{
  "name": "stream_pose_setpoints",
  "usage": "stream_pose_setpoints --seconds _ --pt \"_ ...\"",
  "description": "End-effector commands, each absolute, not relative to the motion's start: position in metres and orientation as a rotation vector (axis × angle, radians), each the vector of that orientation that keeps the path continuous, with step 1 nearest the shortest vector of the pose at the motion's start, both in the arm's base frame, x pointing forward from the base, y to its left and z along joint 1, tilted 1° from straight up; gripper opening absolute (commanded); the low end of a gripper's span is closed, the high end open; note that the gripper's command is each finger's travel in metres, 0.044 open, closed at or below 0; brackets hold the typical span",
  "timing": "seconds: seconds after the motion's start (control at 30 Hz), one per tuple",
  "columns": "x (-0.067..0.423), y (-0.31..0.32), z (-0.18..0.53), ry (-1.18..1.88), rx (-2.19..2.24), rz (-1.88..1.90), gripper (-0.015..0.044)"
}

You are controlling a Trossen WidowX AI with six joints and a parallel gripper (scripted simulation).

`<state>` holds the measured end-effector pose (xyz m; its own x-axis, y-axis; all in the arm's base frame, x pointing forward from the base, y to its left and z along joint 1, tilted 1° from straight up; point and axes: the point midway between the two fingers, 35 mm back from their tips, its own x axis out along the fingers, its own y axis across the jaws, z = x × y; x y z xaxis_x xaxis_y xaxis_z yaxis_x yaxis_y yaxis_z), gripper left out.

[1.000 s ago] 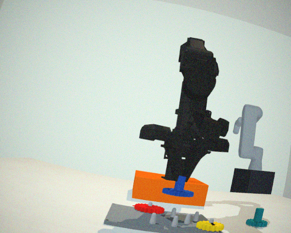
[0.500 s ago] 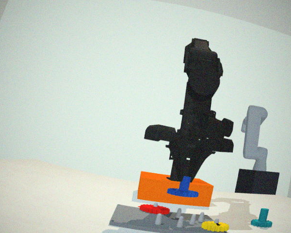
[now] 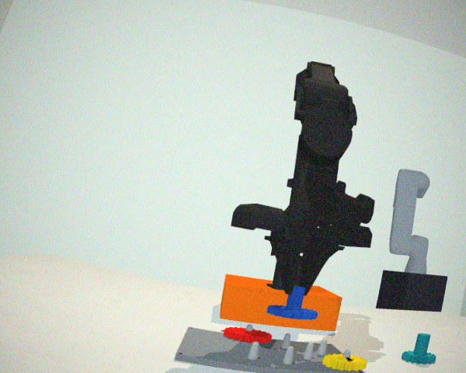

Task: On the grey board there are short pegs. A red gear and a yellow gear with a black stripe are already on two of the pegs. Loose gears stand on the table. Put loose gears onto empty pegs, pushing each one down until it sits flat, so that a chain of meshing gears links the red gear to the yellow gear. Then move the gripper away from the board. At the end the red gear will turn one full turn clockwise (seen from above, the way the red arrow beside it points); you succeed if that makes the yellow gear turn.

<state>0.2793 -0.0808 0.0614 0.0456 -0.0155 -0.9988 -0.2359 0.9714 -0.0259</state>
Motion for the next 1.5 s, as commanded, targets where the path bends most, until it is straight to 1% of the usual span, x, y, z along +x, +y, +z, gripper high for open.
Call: stream_pose_setpoints --seconds 0.0,0.33,0.93,1.47 --pt "0.279 -0.08 0.056 1.518 -0.233 0.206 0.0" --pt "0.279 -0.081 0.041 1.517 -0.241 0.214 0.0" --pt "0.28 -0.081 0.023 1.528 -0.028 0.01 0.0" --pt "0.28 -0.08 0.02 1.52 -0.21 0.185 0.0"
